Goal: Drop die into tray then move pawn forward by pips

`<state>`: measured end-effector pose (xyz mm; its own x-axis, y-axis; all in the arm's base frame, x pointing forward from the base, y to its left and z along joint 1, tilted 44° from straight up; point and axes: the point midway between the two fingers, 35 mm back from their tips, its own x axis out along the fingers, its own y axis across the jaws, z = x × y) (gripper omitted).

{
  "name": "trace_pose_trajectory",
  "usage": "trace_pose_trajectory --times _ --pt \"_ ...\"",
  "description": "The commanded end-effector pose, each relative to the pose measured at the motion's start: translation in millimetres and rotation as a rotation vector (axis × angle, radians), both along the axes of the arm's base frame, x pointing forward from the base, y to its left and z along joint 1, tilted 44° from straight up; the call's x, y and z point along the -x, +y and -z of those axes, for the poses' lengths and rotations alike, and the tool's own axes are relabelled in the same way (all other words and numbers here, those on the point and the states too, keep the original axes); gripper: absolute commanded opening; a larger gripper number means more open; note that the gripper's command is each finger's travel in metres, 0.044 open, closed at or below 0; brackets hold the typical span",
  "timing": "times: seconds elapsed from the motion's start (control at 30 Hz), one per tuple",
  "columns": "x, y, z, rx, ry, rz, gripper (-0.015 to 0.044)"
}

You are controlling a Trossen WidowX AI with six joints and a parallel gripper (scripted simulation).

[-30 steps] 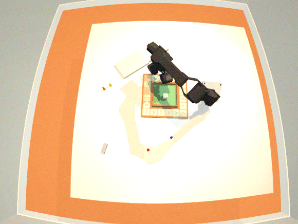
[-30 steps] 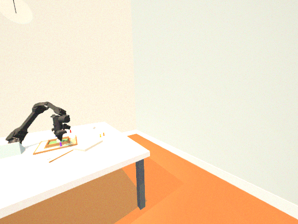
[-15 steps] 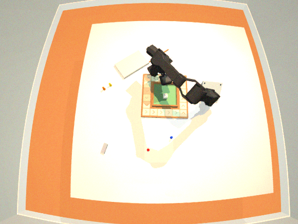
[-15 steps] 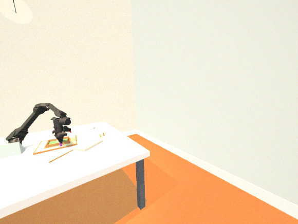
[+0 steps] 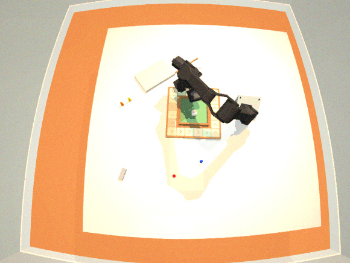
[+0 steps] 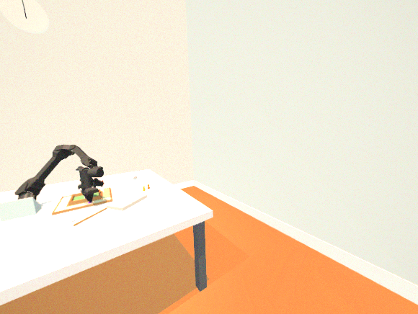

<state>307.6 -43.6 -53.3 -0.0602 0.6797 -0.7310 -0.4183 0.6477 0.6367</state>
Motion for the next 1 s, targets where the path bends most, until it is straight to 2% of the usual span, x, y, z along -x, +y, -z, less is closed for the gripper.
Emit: trace_pose_trajectory --times 0.0,0.07,0.4,0.97 --pt "0.1 1.3 0.9 -0.002 0.003 0.006 0.0121" --pt "0.1 1.3 0.9 -0.002 0.003 0.006 0.0069" --pt "0.1 1.3 0.9 -0.002 0.003 0.006 0.0002" --pt "-11.5 -52.7 -52.0 0.004 0.003 0.007 0.0"
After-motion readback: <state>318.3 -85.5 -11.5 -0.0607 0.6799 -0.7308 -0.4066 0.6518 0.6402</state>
